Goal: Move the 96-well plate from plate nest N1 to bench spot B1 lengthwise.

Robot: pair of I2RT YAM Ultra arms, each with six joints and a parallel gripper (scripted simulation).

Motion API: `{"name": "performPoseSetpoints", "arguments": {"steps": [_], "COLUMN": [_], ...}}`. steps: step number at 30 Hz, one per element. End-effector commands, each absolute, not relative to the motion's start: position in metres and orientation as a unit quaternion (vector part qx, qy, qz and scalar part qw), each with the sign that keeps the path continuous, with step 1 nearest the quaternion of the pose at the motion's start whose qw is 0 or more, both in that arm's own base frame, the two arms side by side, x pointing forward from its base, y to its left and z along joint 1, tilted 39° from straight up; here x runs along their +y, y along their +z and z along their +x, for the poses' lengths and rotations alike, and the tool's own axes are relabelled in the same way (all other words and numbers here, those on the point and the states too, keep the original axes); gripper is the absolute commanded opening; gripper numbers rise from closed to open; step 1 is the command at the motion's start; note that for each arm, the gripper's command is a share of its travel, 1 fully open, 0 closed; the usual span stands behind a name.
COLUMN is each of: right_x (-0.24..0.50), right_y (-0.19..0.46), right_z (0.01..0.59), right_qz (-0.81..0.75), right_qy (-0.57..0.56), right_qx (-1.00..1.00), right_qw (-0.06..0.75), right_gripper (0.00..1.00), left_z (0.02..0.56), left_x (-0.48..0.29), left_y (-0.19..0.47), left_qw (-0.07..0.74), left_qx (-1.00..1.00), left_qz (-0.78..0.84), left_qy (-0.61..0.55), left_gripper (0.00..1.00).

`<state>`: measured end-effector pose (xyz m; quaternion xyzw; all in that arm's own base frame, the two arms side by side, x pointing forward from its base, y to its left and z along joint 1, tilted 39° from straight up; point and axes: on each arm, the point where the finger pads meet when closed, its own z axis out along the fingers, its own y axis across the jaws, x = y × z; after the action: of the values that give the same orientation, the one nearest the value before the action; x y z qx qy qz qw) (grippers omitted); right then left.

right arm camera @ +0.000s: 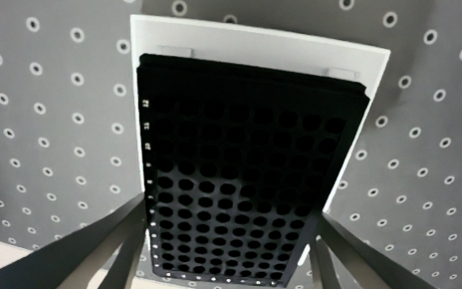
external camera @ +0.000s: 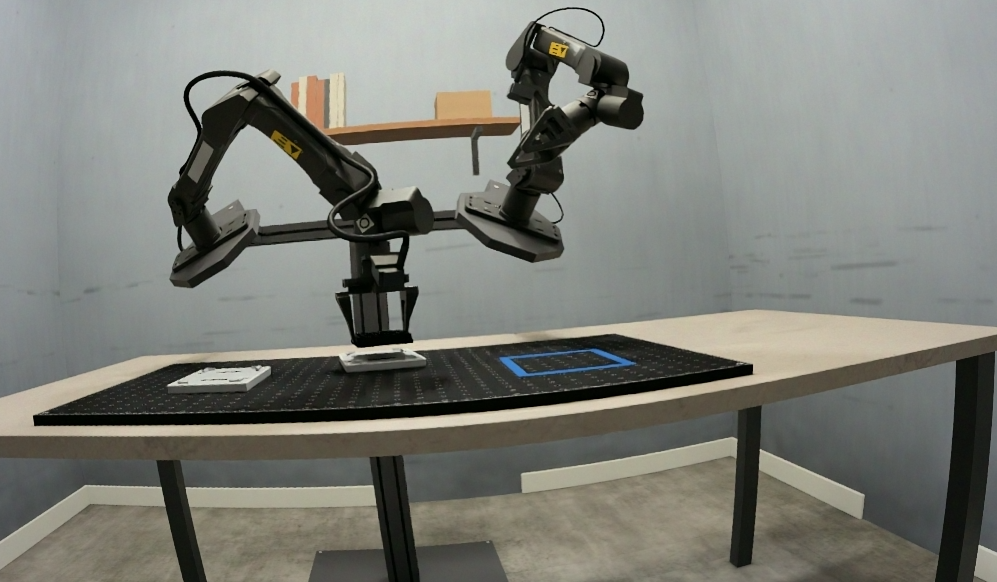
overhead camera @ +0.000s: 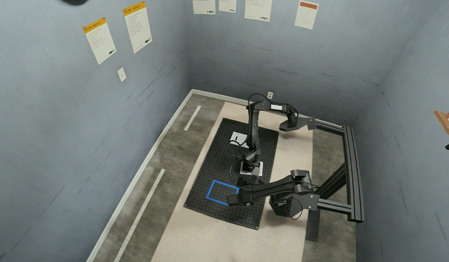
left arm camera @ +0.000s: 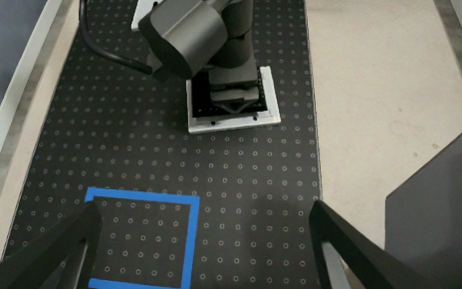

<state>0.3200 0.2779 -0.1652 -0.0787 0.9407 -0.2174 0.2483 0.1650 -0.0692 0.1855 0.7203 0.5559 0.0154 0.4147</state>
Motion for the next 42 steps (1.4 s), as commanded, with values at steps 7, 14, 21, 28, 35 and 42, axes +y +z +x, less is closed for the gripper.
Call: {"name": "performPoseSetpoints", "arguments": {"steps": [7, 14, 21, 28, 35, 42], "right_x": [0.278, 0.285, 0.284, 0.274, 0.275, 0.274], "right_y": [-0.166, -0.168, -0.18, -0.187, -0.174, -0.172], "right_z": [0.316, 0.321, 0.335, 0.34, 0.323, 0.315], "right_qz": [-0.09, -0.085, -0.084, -0.079, -0.08, -0.086], "right_qy": [-0.22, -0.217, -0.207, -0.213, -0.216, -0.22], "right_qx": [0.937, 0.94, 0.94, 0.939, 0.939, 0.94], "right_qw": [0.256, 0.248, 0.26, 0.258, 0.254, 0.245], "right_gripper": [0.8, 0.8, 0.8, 0.8, 0.8, 1.0], "left_z": [0.163, 0.163, 0.163, 0.163, 0.163, 0.163], "left_x": [-0.072, -0.072, -0.072, -0.072, -0.072, -0.072], "left_y": [0.191, 0.191, 0.191, 0.191, 0.191, 0.191], "left_qw": [0.423, 0.423, 0.423, 0.423, 0.423, 0.423], "left_qx": [0.553, 0.553, 0.553, 0.553, 0.553, 0.553], "left_qz": [0.718, 0.718, 0.718, 0.718, 0.718, 0.718], "left_qy": [0.009, 0.009, 0.009, 0.009, 0.009, 0.009], "left_gripper": [1.0, 1.0, 1.0, 1.0, 1.0, 1.0]}}
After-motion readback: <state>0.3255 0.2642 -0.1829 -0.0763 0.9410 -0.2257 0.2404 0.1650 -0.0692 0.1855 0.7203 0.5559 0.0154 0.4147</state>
